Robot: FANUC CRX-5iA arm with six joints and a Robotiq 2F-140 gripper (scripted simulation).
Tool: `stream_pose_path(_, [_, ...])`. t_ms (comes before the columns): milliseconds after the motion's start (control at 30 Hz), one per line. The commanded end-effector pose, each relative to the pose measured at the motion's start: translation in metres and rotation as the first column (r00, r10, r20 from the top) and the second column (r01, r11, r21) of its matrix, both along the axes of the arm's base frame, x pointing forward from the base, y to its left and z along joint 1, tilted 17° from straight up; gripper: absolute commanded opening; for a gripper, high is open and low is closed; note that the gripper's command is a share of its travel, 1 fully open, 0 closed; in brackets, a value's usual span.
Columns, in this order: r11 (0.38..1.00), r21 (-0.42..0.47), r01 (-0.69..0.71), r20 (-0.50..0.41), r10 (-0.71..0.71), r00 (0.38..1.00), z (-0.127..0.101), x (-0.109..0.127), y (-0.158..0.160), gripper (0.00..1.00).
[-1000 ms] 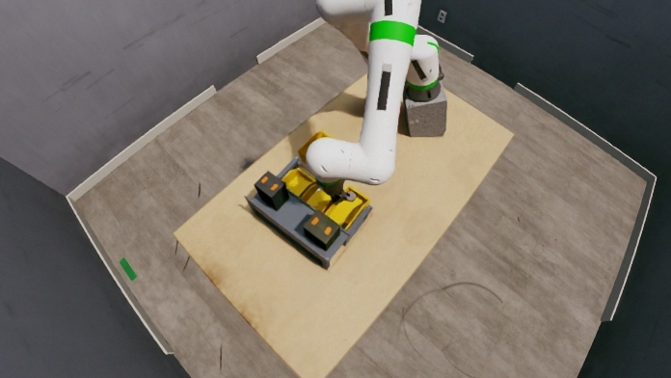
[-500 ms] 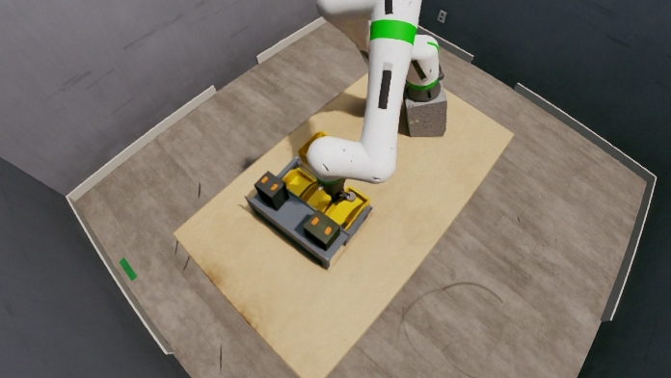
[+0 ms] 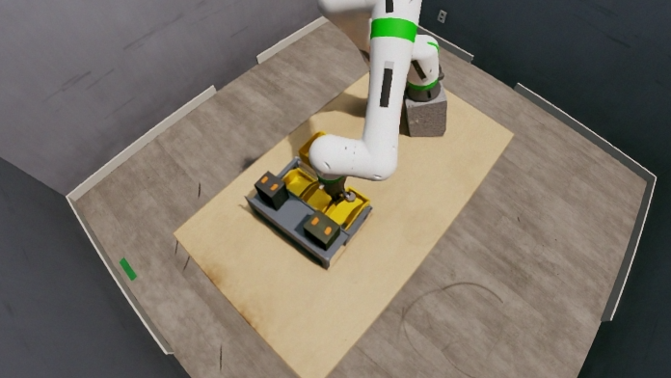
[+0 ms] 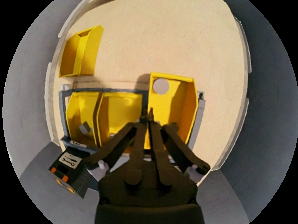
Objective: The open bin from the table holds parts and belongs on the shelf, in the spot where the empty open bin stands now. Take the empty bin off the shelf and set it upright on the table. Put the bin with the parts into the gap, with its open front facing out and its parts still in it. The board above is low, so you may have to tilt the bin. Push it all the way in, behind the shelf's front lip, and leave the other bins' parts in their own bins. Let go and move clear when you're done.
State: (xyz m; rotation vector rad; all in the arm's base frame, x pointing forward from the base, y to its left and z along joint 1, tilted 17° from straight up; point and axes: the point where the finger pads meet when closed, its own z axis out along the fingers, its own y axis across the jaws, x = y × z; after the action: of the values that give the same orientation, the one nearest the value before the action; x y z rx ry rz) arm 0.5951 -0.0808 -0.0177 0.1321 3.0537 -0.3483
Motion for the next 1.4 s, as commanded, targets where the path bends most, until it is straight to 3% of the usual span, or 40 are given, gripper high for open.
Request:
stream_pose_path(0, [1.0,0.0,-0.001,0.002,0.001,1.0,0.001,0.0007,0.0002,0.1])
stream_pose_path(67, [1.0,0.0,-0.001,0.002,0.001,1.0,0.001,0.0007,0.0002,0.15])
stream_pose_path(1367, [1.0,0.0,-0.001,0.002,0.001,1.0,0.0016,0.0006,0.0003,0.15])
